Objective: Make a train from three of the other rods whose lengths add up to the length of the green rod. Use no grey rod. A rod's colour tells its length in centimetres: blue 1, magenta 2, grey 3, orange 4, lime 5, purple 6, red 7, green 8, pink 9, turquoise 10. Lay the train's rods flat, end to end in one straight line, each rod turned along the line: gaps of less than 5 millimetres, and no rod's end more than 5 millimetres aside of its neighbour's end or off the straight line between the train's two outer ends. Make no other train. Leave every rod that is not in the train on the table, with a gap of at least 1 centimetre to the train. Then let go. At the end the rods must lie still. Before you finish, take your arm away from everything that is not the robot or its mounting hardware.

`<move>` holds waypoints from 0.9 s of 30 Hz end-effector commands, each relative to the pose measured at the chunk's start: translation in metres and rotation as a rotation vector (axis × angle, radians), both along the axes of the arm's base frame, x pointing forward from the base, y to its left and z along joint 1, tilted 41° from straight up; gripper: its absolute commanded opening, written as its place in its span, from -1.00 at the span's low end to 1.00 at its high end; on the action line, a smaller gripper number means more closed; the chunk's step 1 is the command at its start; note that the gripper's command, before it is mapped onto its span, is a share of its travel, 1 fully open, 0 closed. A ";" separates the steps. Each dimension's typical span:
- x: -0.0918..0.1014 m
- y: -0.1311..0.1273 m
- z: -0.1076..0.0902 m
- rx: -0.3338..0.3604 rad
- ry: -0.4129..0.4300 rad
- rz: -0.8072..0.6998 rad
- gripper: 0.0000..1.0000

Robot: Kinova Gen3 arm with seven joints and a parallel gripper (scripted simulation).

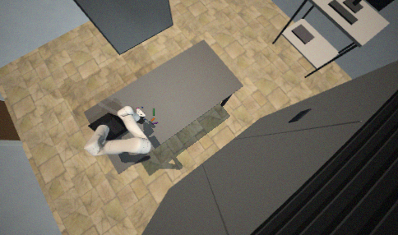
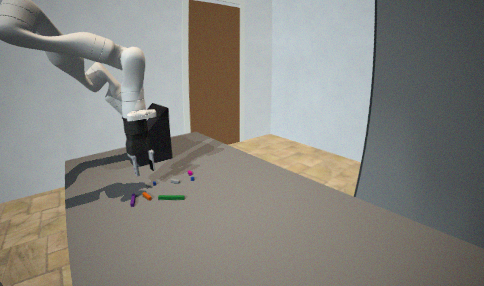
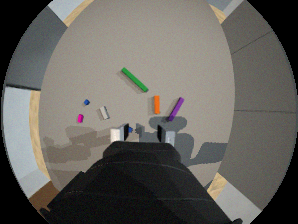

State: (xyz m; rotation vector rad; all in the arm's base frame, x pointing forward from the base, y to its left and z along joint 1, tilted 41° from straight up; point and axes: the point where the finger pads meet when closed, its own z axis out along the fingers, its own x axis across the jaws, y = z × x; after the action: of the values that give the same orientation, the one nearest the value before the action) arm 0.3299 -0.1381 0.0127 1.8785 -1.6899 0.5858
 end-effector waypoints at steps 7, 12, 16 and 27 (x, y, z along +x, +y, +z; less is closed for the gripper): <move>0.017 0.009 -0.008 -0.014 -0.161 -0.195 1.00; 0.028 0.014 -0.013 -0.020 -0.282 -0.342 1.00; 0.036 0.019 -0.017 -0.025 -0.385 -0.465 1.00; 0.054 0.031 -0.029 -0.040 -0.623 -0.749 1.00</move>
State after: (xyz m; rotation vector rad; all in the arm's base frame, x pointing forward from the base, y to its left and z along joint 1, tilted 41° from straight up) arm 0.3798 -0.1137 -0.0111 1.0293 -2.4831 0.8753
